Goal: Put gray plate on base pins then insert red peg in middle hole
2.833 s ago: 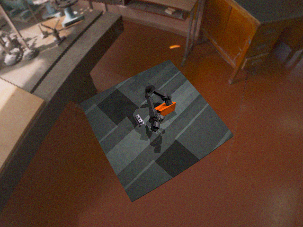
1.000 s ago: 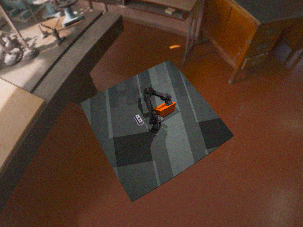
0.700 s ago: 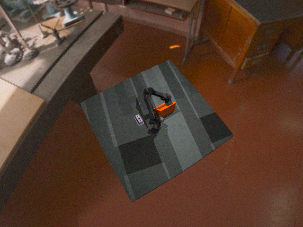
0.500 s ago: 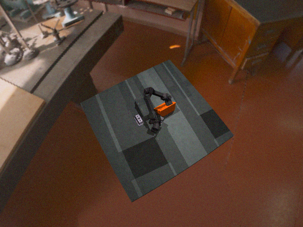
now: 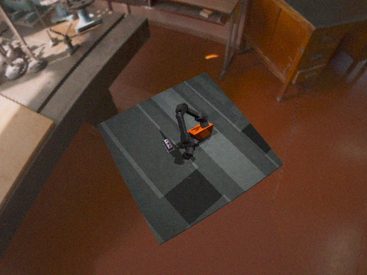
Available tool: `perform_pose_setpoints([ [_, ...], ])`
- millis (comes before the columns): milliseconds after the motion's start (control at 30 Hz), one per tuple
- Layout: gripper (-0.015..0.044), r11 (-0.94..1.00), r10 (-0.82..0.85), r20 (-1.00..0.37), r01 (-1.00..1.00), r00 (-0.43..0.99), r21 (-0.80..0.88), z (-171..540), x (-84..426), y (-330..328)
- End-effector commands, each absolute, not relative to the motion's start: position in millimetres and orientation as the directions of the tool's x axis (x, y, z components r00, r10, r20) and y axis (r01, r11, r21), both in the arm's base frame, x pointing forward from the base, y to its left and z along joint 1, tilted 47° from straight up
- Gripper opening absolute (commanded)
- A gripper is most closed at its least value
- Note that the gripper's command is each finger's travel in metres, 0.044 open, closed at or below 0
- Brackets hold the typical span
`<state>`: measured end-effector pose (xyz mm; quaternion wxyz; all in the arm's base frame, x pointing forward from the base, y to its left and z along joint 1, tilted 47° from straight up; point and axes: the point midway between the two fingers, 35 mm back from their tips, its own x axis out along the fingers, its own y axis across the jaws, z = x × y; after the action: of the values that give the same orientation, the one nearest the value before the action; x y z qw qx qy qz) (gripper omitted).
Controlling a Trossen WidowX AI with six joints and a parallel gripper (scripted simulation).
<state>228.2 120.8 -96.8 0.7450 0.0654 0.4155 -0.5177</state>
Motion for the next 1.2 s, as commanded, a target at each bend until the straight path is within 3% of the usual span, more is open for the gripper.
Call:
perform_pose_setpoints([
  [0,0.0000,0.455,-0.712,-0.691,0.829,0.120,-0.325,-88.8,228.2,131.1],
  [1167,0.0000,0.461,-0.694,-0.710,0.831,0.119,-0.311,-42.1,279.2,112.1],
])
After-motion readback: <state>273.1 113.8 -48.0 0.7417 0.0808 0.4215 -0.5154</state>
